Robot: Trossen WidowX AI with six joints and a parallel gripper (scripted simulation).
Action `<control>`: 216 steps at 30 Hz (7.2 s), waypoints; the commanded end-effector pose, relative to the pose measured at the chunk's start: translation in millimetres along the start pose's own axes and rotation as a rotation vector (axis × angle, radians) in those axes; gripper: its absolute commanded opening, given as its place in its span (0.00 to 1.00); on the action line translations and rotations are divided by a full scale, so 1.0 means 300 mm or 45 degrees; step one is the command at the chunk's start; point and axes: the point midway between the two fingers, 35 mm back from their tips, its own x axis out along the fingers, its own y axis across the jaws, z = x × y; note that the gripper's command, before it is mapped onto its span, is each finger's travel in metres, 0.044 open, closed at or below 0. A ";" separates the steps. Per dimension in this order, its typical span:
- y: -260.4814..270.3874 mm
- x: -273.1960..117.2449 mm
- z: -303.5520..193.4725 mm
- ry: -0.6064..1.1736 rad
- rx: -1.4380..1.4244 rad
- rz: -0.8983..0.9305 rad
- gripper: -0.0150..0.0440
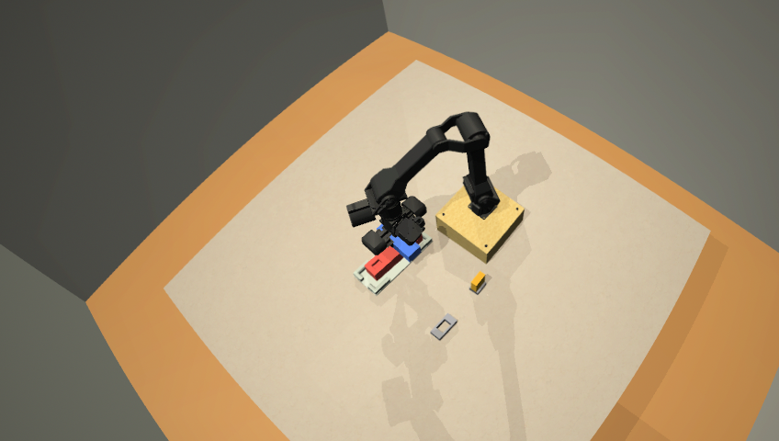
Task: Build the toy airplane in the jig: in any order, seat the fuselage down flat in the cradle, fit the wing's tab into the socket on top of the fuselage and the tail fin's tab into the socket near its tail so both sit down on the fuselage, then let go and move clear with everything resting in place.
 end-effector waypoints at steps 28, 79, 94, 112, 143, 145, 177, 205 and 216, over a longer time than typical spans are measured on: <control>-0.018 -0.288 -0.001 0.007 0.310 -0.001 1.00; 0.222 -0.278 0.807 -0.015 1.860 0.021 1.00; 0.224 -0.037 0.811 -0.015 1.860 0.022 1.00; 0.220 0.053 0.816 -0.014 1.860 0.022 1.00; 0.227 0.142 0.813 -0.014 1.860 0.023 0.42; 0.227 0.142 0.813 -0.014 1.860 0.023 0.37; 0.202 -0.051 0.825 0.002 1.855 0.022 0.25; 0.211 -0.299 0.802 -0.015 1.862 0.019 0.25; 0.138 -0.289 0.758 -0.006 1.893 0.011 0.25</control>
